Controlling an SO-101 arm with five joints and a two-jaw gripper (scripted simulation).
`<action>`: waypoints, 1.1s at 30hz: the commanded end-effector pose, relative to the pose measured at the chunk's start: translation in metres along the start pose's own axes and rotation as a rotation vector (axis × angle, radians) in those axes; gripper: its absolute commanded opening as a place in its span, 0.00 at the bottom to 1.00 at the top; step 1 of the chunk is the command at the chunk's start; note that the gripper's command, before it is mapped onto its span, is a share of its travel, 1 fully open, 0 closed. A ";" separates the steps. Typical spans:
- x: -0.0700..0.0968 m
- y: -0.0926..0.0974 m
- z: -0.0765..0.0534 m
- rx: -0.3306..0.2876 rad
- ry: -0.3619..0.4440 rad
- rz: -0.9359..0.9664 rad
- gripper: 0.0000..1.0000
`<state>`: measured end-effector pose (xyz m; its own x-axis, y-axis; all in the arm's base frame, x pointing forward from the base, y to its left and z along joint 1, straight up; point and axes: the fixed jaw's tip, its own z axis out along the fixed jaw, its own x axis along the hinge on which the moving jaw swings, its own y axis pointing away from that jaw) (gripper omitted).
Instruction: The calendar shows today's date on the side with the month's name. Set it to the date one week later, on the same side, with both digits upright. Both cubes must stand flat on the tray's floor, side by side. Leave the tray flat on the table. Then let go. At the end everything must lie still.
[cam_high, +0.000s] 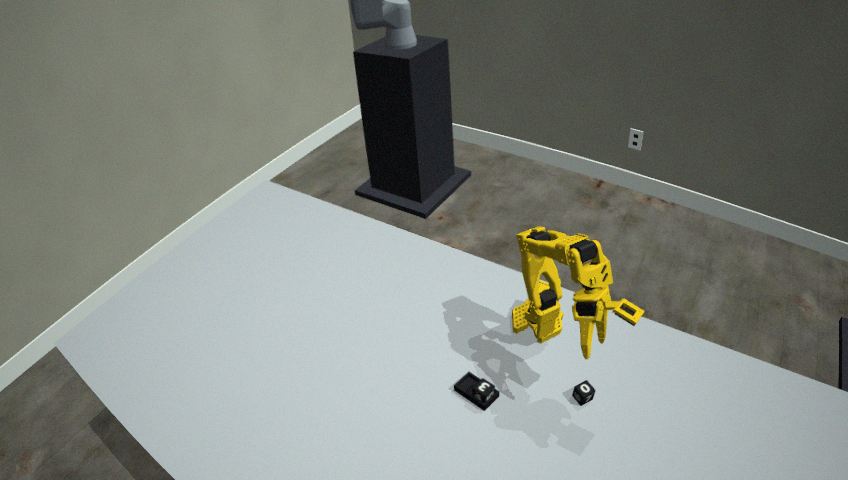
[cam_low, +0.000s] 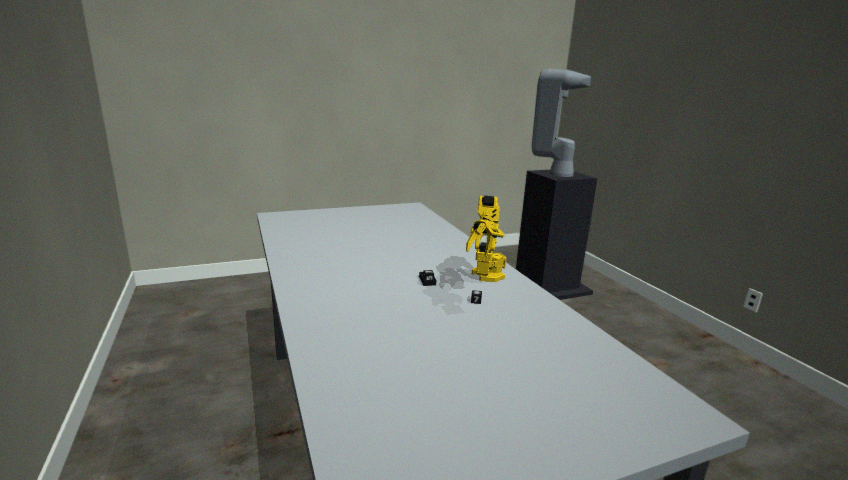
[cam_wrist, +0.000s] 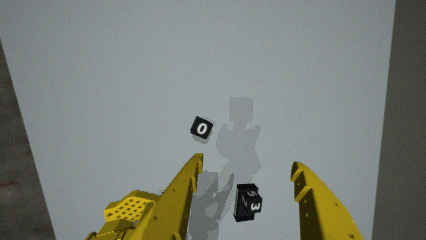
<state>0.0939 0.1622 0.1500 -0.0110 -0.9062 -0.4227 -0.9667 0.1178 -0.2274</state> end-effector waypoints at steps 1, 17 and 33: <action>-0.002 -0.003 -0.004 0.031 -0.044 -0.126 0.35; 0.009 -0.004 0.003 0.048 -0.029 -0.676 0.35; 0.016 -0.006 0.007 0.056 -0.015 -1.040 0.35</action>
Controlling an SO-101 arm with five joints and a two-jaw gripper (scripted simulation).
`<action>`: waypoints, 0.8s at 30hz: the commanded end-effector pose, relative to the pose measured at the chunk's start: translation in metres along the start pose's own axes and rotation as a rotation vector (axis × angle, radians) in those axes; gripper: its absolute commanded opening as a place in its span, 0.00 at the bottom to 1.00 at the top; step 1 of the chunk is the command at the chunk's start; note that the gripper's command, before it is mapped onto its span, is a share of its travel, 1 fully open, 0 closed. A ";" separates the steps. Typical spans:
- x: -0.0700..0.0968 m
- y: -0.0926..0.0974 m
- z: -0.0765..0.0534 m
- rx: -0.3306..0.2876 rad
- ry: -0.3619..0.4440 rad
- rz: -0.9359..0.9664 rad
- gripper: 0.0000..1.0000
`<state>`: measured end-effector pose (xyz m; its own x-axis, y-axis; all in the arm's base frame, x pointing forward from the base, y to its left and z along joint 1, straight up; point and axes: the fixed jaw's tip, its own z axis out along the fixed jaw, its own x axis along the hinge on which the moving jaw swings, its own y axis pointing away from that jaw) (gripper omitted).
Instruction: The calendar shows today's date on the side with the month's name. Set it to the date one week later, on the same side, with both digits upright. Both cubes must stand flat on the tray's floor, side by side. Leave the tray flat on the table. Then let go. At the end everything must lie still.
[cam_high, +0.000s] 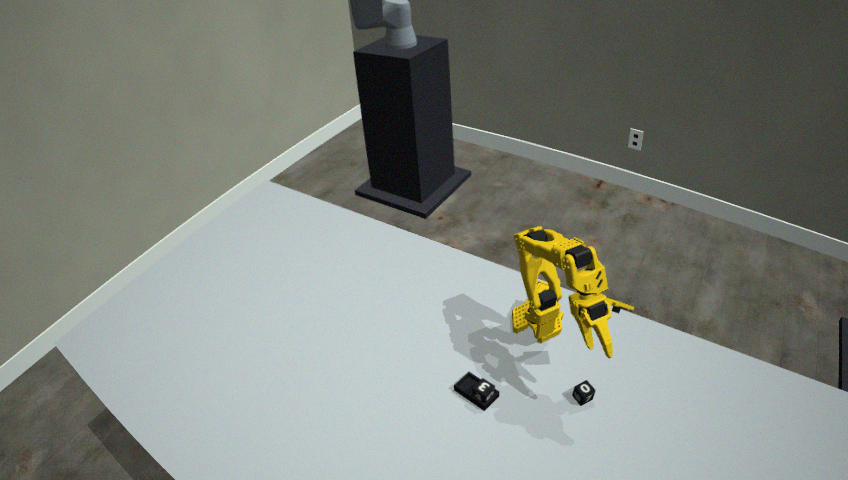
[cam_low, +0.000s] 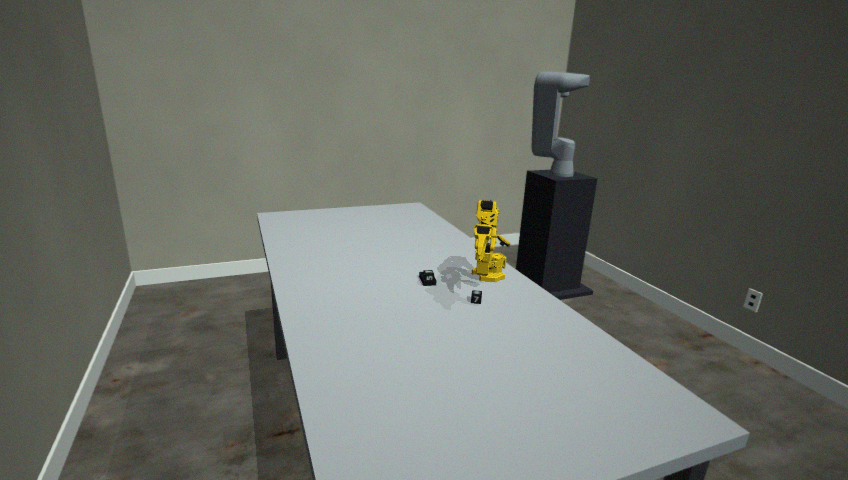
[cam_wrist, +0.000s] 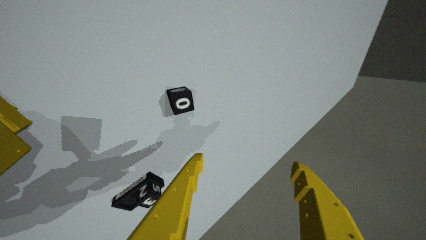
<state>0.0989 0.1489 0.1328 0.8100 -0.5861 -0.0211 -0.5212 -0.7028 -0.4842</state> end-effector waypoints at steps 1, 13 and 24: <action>0.001 -0.005 -0.003 0.048 0.001 -0.043 0.35; 0.002 -0.004 -0.003 0.048 0.004 -0.107 0.35; 0.002 0.000 0.006 -0.013 0.003 -0.107 0.35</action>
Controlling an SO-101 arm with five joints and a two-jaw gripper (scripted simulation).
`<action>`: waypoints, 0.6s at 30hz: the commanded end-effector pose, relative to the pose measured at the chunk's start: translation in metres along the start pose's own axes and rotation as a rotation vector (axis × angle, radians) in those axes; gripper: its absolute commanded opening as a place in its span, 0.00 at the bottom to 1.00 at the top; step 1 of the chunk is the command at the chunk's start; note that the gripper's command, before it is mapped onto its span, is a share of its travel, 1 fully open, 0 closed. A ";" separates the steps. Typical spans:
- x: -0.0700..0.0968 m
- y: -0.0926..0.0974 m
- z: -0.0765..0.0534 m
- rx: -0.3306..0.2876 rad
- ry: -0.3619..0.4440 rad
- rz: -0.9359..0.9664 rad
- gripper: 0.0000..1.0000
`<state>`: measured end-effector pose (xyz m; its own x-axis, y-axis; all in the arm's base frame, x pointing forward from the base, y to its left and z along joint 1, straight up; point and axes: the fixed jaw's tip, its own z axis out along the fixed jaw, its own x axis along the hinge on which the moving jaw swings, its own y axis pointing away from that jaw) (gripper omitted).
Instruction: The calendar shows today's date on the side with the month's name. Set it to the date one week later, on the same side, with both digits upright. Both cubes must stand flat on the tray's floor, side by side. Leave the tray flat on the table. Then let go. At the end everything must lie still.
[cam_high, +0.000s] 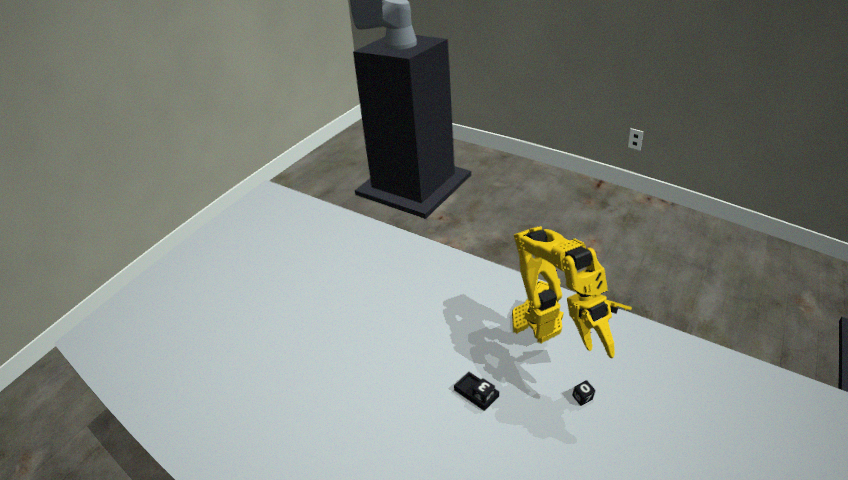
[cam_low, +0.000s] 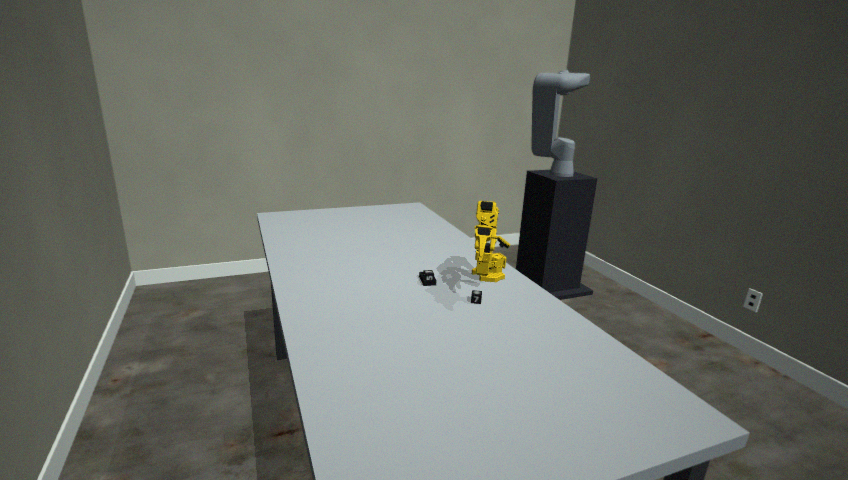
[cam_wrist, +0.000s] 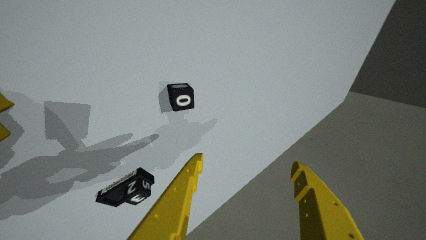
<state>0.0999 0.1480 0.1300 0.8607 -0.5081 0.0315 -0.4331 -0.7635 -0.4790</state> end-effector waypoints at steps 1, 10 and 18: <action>0.001 0.000 0.006 -0.028 0.000 0.000 0.35; 0.000 0.016 0.032 -0.227 -0.014 0.000 0.35; -0.001 0.036 0.053 -0.417 -0.027 0.000 0.35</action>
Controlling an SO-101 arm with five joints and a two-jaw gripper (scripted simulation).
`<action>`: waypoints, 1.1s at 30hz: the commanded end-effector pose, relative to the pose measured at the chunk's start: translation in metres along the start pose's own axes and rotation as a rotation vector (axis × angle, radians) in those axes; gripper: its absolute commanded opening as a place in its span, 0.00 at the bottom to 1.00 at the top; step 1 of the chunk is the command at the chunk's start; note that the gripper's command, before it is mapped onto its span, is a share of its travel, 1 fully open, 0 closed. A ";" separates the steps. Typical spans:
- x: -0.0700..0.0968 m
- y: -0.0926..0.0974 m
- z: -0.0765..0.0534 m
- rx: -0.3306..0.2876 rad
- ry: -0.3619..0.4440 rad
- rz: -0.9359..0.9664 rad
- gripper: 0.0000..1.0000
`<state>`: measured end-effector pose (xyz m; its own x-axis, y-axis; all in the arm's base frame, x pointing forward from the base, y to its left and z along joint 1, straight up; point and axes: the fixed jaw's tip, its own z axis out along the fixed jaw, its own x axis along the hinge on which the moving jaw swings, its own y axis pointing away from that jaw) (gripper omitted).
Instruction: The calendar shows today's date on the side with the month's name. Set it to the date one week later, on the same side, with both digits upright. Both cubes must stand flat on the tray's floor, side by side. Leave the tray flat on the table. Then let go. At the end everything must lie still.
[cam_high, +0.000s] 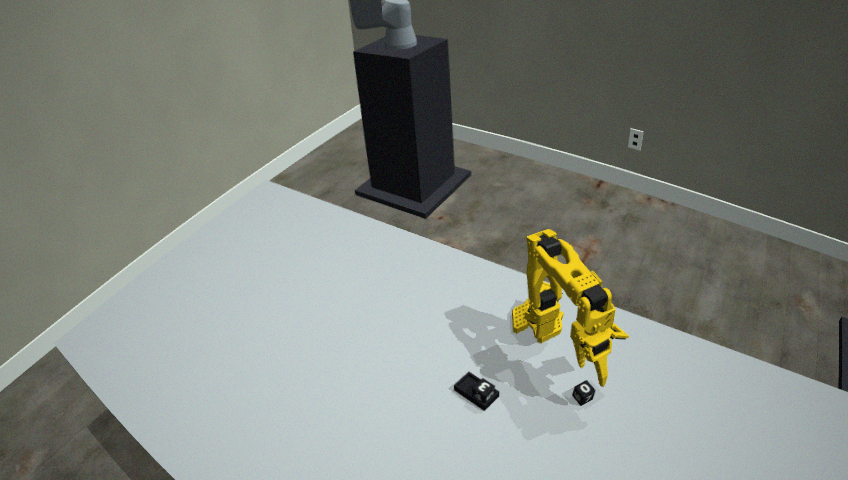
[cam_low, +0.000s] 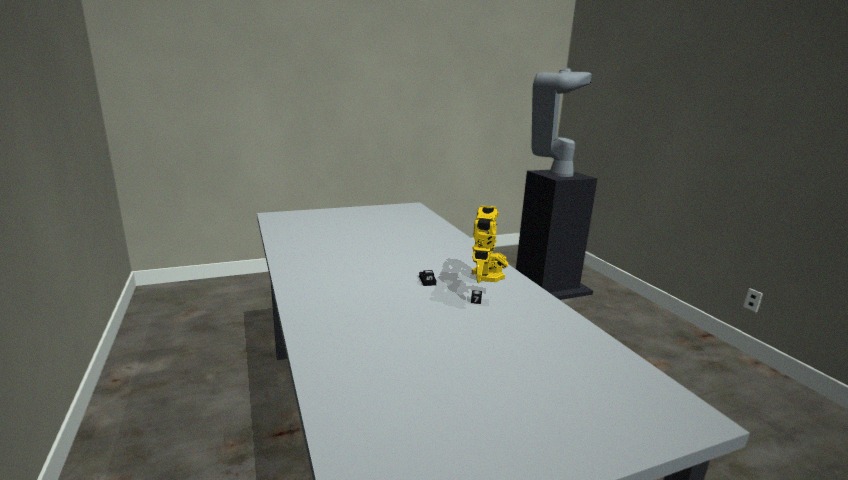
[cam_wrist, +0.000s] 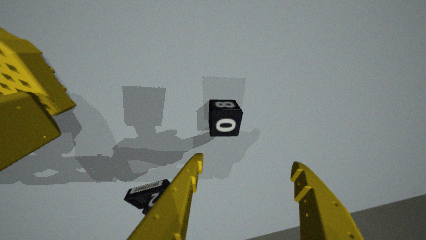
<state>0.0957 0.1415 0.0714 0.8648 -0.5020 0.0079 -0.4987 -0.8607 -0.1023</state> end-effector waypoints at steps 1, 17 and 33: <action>0.001 0.000 0.006 -0.031 -0.003 0.000 0.35; 0.001 0.001 0.009 -0.048 -0.004 0.000 0.35; 0.003 0.002 0.013 -0.077 -0.005 0.014 0.35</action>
<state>0.0942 0.1353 0.0554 0.8584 -0.5129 0.0007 -0.5129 -0.8584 0.0106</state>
